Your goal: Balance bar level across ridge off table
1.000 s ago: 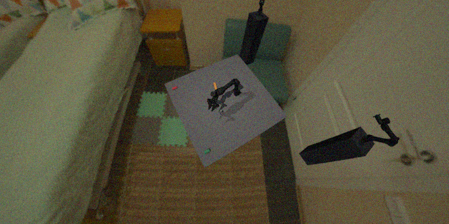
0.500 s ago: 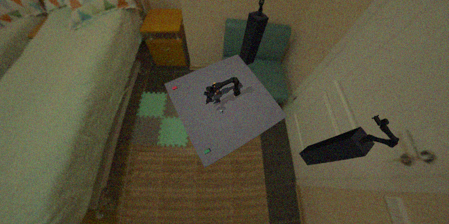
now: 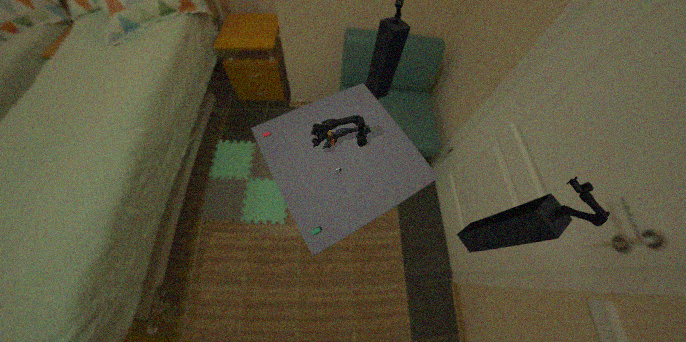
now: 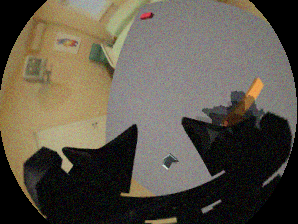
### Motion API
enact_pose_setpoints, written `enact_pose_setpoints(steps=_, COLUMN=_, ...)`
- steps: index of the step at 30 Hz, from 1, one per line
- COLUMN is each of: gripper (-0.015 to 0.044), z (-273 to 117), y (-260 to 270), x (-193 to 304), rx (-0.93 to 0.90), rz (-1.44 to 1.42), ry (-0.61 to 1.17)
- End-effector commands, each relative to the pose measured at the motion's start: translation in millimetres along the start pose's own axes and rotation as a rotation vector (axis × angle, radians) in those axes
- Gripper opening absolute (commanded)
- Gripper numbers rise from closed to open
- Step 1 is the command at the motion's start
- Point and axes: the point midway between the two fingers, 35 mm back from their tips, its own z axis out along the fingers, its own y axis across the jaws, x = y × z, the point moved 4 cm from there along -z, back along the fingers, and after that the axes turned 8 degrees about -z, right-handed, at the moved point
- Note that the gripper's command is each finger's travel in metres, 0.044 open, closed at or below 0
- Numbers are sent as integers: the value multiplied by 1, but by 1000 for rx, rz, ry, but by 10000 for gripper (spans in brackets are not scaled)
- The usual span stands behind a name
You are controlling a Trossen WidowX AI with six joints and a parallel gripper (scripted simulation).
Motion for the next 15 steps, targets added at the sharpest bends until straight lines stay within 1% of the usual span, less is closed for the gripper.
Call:
enact_pose_setpoints(steps=1, gripper=315, z=-6, y=-29, x=-5, rx=89, rz=105, ry=7)
enact_pose_setpoints(steps=15, gripper=315, z=-36, y=-121, x=-10, rx=372, rz=457, ry=33)
